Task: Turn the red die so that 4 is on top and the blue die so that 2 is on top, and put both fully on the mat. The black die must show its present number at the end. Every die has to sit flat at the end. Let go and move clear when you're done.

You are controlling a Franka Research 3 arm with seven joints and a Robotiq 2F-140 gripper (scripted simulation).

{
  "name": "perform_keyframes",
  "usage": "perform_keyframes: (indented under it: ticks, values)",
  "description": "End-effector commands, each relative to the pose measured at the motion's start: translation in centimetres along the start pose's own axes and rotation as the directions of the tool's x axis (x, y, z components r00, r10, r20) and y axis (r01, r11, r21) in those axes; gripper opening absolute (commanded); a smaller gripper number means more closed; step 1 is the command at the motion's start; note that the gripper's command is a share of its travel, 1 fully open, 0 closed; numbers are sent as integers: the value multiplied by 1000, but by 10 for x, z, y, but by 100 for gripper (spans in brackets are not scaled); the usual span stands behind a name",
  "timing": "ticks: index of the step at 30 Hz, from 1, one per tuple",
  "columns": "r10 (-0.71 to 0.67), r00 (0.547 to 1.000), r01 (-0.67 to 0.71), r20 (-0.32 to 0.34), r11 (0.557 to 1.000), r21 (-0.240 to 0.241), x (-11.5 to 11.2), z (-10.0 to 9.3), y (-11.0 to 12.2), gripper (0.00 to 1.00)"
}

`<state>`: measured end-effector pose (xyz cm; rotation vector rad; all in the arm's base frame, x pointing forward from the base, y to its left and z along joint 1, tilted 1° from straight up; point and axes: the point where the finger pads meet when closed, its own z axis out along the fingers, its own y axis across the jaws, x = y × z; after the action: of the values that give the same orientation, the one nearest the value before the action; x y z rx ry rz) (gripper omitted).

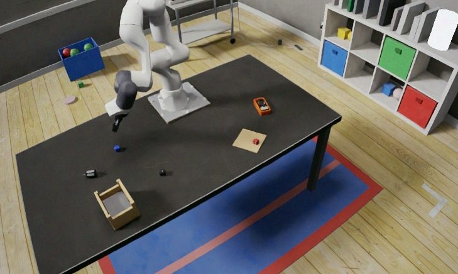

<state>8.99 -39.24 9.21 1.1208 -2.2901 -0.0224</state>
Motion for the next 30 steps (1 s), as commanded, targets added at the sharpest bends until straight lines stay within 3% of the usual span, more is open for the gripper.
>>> perform_keyframes:
  ticks: [1, 4, 20, 21, 30]
  values:
    - [173, 985, -173, 16, 985, 2, -2, -1, -2, 32]
    - [191, 981, -191, 21, 982, 1, -2, -1, -2, 32]
    - [478, 874, -476, 86, 879, -42, -3, -5, -6, 32]
    - [523, 847, -520, 95, 852, -52, -3, -5, -7, 32]
    - [665, 737, -659, 120, 747, -93, -3, -8, -11, 32]
